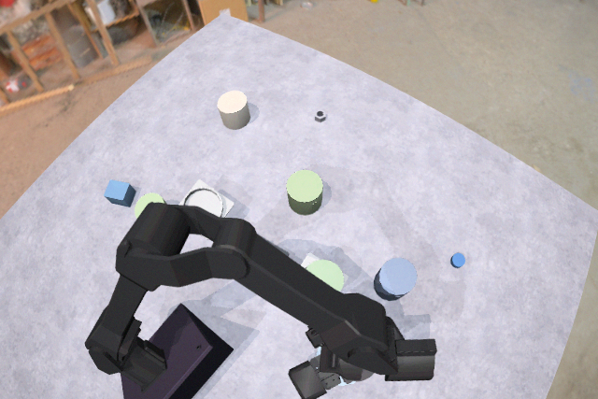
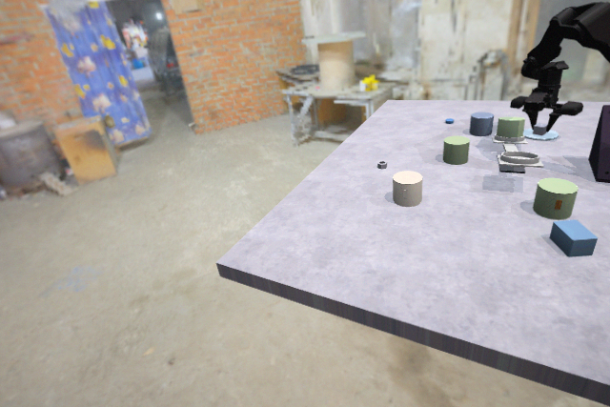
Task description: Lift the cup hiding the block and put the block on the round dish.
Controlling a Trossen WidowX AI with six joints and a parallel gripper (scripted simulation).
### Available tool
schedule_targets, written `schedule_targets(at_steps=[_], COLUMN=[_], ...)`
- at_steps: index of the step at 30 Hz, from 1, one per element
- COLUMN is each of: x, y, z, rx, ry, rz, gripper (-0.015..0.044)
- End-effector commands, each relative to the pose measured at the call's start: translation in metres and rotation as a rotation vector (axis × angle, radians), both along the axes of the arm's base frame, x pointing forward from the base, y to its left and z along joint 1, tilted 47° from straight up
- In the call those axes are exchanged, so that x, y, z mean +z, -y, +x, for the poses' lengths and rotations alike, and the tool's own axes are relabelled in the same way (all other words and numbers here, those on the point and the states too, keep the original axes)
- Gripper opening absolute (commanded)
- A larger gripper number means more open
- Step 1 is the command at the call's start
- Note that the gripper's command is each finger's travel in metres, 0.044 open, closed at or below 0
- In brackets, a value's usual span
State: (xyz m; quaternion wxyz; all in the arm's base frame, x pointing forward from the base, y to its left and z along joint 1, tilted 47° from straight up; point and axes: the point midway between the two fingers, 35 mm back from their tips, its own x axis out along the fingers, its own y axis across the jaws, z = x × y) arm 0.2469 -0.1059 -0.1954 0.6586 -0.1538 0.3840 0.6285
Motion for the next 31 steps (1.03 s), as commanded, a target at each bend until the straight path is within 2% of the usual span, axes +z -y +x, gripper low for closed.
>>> schedule_targets(at_steps=[1, 7, 11, 17, 21, 31], x=[0.0, 0.006, 0.039, 0.042, 0.07, 0.072], y=[0.0, 0.008, 0.042, 0.045, 0.074, 0.076], z=[0.001, 0.002, 0.004, 0.004, 0.005, 0.004], rx=[0.0, -0.002, -0.01, -0.011, -0.022, -0.023], ry=[0.002, 0.001, -0.002, -0.002, -0.003, -0.003], rz=[-0.001, -0.001, 0.002, 0.002, 0.003, 0.004], gripper=[0.0289, 0.044, 0.044, 0.044, 0.044, 0.044])
